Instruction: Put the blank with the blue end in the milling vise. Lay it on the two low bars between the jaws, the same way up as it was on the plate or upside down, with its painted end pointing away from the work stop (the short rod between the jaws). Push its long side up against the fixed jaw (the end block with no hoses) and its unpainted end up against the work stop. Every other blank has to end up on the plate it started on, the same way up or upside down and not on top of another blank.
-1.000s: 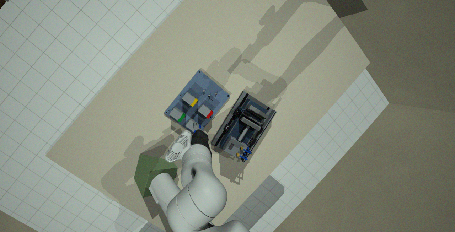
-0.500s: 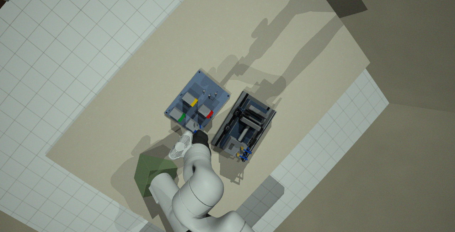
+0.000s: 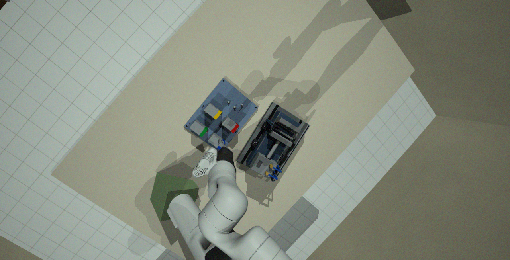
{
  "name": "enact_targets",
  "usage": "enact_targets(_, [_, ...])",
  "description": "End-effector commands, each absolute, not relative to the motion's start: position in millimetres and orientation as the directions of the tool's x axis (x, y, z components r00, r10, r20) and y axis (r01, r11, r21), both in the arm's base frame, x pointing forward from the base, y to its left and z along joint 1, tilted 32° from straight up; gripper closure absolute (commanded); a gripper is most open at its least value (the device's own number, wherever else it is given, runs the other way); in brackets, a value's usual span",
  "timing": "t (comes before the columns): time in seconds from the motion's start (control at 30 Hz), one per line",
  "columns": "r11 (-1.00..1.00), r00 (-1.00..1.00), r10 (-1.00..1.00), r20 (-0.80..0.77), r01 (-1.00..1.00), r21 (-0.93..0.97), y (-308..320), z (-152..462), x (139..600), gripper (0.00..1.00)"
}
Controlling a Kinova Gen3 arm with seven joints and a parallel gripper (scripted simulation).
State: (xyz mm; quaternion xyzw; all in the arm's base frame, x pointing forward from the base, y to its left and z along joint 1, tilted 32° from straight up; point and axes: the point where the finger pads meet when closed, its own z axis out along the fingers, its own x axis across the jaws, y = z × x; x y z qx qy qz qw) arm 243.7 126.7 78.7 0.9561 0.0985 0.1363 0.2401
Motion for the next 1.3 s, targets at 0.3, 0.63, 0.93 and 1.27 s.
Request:
enact_targets(0.3, [-0.861, 0.945, 0.255, 0.206, 0.125, 0.494, 113, 67, 242, 0.00])
enact_targets(0.63, [-0.861, 0.945, 0.255, 0.207, 0.124, 0.492, 114, 68, 243, 0.00])
enact_targets(0.93, [-0.860, 0.945, 0.255, 0.204, 0.125, 0.495, 117, 71, 242, 0.00])
enact_targets(1.27, [-0.859, 0.945, 0.255, 0.204, 0.125, 0.496, 119, 73, 242, 0.00])
